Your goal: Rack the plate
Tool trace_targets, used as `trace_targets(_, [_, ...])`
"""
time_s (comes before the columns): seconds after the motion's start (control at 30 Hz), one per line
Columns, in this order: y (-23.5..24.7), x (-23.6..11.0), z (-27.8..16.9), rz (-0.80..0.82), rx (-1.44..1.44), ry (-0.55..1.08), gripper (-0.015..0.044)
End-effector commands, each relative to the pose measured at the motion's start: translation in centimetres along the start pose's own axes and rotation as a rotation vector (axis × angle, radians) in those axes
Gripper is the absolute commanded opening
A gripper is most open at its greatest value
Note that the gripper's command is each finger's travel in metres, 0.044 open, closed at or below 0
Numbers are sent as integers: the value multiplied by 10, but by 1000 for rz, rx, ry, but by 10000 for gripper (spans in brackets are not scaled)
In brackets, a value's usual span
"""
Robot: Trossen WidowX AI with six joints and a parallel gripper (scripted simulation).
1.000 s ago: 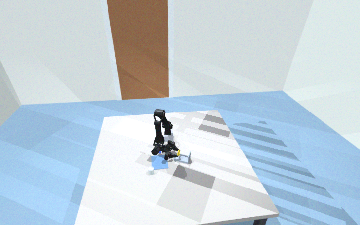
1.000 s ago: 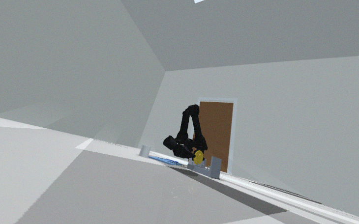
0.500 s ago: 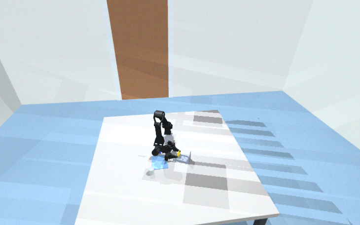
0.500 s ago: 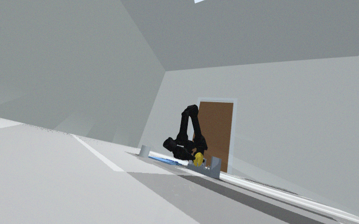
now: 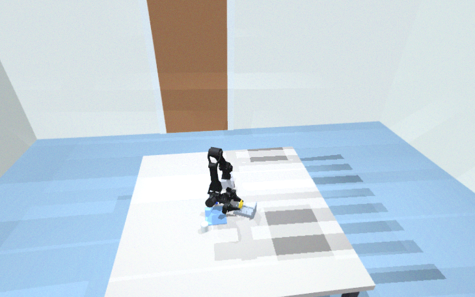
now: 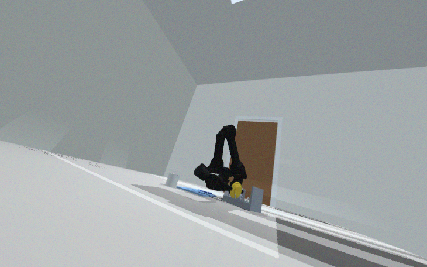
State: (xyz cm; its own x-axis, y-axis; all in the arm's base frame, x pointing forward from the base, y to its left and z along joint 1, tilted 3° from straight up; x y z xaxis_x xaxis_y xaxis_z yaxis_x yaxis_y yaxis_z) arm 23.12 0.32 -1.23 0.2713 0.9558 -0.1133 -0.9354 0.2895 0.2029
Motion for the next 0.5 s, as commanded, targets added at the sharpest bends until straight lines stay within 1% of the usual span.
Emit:
trace_targets(0.0, [0,0,0,0,0,0,400])
trace_targets(0.2, [-1,0,6,1,0,0,400])
trace_targets(0.47, [5,-7,81,11,6,-2,400])
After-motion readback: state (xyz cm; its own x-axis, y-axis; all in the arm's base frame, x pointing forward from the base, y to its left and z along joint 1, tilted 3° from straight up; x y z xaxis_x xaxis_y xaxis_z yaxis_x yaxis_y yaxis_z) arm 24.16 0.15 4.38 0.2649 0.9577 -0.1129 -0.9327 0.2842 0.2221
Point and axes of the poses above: the point midway between the two fingers, 35 mm back from their tips, its own x axis out along the fingers, its own y axis across the jaws, z = x × y, the point moved 9 cm from there along -x, back along the fingers, and after that the axes turned 11 degrees about x, right-handed, at the moved point
